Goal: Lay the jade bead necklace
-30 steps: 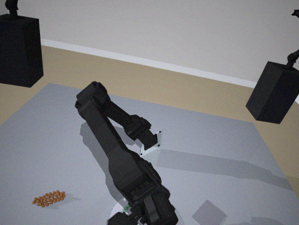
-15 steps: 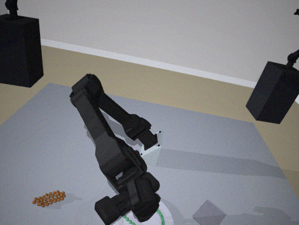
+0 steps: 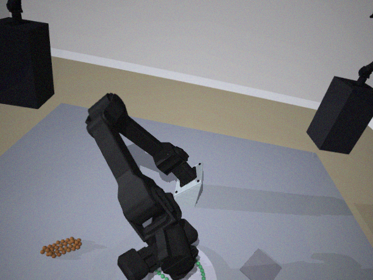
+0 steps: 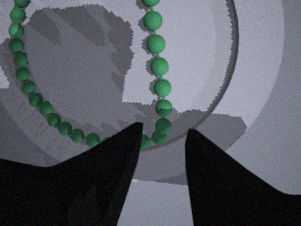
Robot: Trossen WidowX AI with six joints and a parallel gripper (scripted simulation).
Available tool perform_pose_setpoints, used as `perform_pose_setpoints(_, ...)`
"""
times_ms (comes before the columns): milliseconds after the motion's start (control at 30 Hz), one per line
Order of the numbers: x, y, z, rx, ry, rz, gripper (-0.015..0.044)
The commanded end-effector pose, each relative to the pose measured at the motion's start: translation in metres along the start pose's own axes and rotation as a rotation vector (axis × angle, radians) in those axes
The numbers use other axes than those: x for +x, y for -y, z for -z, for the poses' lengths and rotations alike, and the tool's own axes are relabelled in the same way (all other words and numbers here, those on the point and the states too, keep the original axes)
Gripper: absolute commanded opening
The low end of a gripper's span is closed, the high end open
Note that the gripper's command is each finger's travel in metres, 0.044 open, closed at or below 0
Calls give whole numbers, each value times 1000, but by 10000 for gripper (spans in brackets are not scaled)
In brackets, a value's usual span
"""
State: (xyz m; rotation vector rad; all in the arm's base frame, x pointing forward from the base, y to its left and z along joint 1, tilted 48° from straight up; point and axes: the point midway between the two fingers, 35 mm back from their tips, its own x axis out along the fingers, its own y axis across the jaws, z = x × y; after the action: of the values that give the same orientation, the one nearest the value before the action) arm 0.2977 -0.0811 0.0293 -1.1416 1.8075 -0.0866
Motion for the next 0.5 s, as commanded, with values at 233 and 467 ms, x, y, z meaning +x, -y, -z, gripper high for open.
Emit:
perform_pose_setpoints(233,15,-1,2,-6,-5,4,120)
perform_pose_setpoints(467,12,0,2,1,-3,1,0)
